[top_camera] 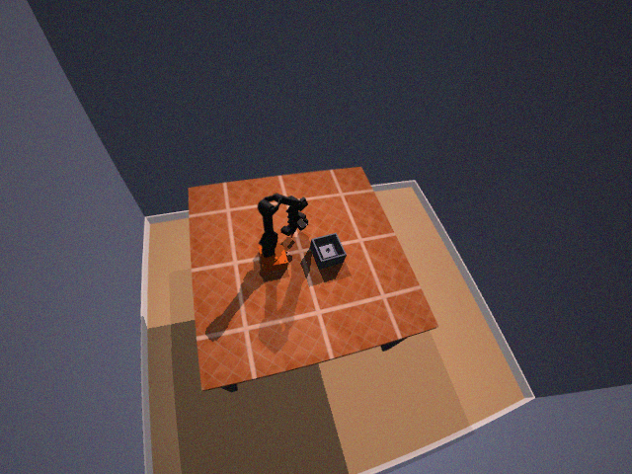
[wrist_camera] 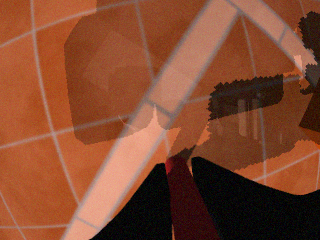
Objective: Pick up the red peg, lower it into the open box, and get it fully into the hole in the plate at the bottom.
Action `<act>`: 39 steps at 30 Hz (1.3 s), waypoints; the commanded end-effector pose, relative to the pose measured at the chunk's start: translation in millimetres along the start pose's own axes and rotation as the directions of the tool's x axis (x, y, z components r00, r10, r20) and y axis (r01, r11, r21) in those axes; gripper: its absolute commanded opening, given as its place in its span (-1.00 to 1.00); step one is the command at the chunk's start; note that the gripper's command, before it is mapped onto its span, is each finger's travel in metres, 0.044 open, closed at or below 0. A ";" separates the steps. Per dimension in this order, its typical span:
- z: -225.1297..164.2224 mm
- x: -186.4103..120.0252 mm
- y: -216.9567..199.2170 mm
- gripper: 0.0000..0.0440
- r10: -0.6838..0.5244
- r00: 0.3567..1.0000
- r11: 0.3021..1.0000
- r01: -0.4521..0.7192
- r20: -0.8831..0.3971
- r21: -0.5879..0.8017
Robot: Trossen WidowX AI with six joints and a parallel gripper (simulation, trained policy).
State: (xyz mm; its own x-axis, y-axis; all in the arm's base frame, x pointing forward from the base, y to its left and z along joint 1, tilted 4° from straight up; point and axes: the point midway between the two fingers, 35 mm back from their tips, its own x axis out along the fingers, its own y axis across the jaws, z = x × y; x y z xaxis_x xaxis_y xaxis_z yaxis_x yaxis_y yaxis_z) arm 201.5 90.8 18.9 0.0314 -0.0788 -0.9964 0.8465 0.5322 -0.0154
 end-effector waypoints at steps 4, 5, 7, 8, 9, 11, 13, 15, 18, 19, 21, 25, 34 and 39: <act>17.9 -21.5 4.2 -1.00 0.025 0.997 0.998 -0.022 0.068 -0.055; 21.0 -25.4 4.9 -1.00 0.029 0.997 0.998 -0.024 0.078 -0.064; 27.6 -33.4 6.4 -1.00 0.036 0.995 0.997 -0.028 0.098 -0.078; 30.9 -37.3 7.1 -1.00 0.039 0.993 0.996 -0.030 0.107 -0.084; 34.4 -41.3 7.9 -1.00 0.043 0.992 0.995 -0.032 0.116 -0.090; 41.4 -49.0 9.2 -1.00 0.048 0.990 0.995 -0.035 0.133 -0.099; 48.6 -56.6 10.5 -1.00 0.052 0.987 0.994 -0.036 0.149 -0.106; 56.1 -63.9 11.9 -1.00 0.056 0.985 0.993 -0.038 0.164 -0.111; 68.4 -73.8 14.0 -1.00 0.060 0.981 0.993 -0.039 0.184 -0.114; 72.9 -76.6 14.5 -1.00 0.060 0.980 0.993 -0.039 0.191 -0.113; 82.1 -80.9 14.8 -1.00 0.059 0.978 0.993 -0.038 0.201 -0.110; 100.6 -85.3 13.8 -1.00 0.054 0.975 0.995 -0.034 0.214 -0.094; 141.3 -89.2 9.6 -1.00 0.043 0.971 0.998 -0.033 0.237 -0.046; 162.9 -87.7 6.7 -1.00 0.037 0.968 0.999 -0.034 0.248 -0.017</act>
State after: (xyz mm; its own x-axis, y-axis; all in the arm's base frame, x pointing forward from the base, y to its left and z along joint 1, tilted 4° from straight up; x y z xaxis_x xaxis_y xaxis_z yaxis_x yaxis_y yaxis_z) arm 287.3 -27.5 120.5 0.1961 -0.2547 -0.9469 0.8311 0.5556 0.0227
